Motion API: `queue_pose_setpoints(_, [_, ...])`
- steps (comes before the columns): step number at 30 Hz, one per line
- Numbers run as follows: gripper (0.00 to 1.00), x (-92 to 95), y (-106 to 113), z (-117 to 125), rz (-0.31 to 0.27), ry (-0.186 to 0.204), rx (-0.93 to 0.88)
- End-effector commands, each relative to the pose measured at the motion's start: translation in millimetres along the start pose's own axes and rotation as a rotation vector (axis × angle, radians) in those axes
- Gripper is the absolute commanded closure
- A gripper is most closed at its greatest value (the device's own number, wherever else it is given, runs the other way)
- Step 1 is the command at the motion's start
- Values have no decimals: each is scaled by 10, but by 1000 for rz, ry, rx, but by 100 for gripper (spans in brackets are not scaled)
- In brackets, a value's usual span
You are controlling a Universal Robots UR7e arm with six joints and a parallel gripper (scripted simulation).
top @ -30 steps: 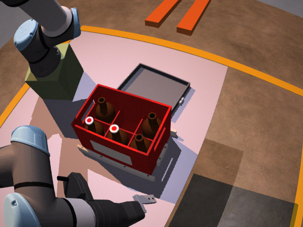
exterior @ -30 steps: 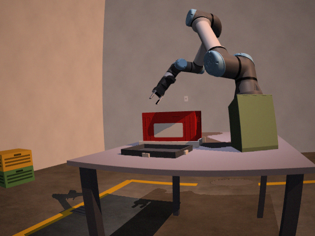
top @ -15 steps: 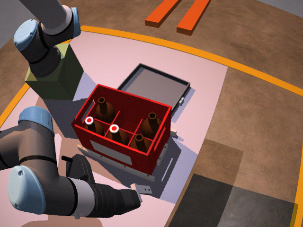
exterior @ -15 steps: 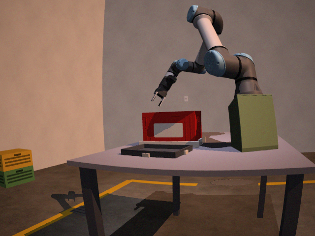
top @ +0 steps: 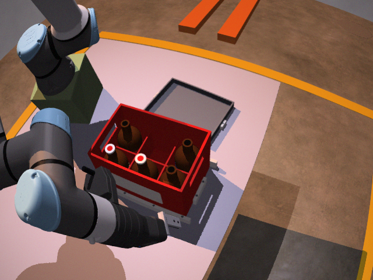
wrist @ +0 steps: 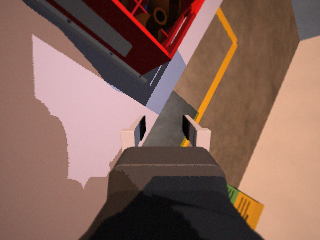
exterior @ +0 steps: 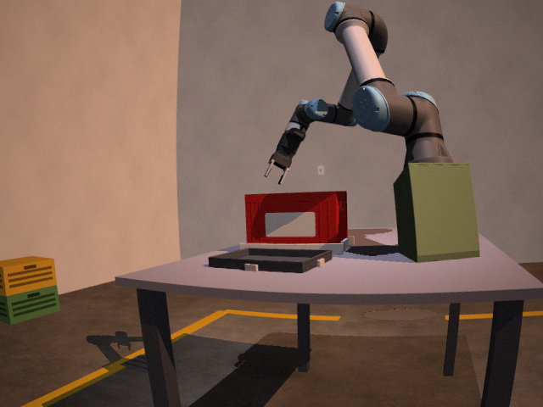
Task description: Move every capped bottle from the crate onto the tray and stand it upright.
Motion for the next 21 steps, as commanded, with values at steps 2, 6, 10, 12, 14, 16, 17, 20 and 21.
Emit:
queue_pose_setpoints(2, [0,-7,-177,-37,-24,-42,-52])
queue_pose_setpoints(6, [0,-17,-307,-68,-39,-73,-90])
queue_pose_setpoints(10, [0,-22,-372,-84,-47,-88,-108])
queue_pose_setpoints(12, [0,-21,-363,-82,-44,-85,-106])
queue_pose_setpoints(14, [0,-23,-429,-96,-51,-101,-125])
queue_pose_setpoints(16, [0,-26,-494,-109,-59,-116,-144])
queue_pose_setpoints(17, [0,-27,-527,-116,-63,-124,-153])
queue_pose_setpoints(20, [0,-31,-624,-137,-75,-147,-181])
queue_pose_setpoints(21, [0,-32,-657,-144,-79,-155,-191])
Point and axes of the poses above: the point where the finger pads meet when closed, its own x axis back along the fingers, its own z axis across the jaws, y = z × x, the point moved 1 cm from there along x, back along the fingers, and after that the axes turned 2 degrees about -x, right-handed, at the moved point
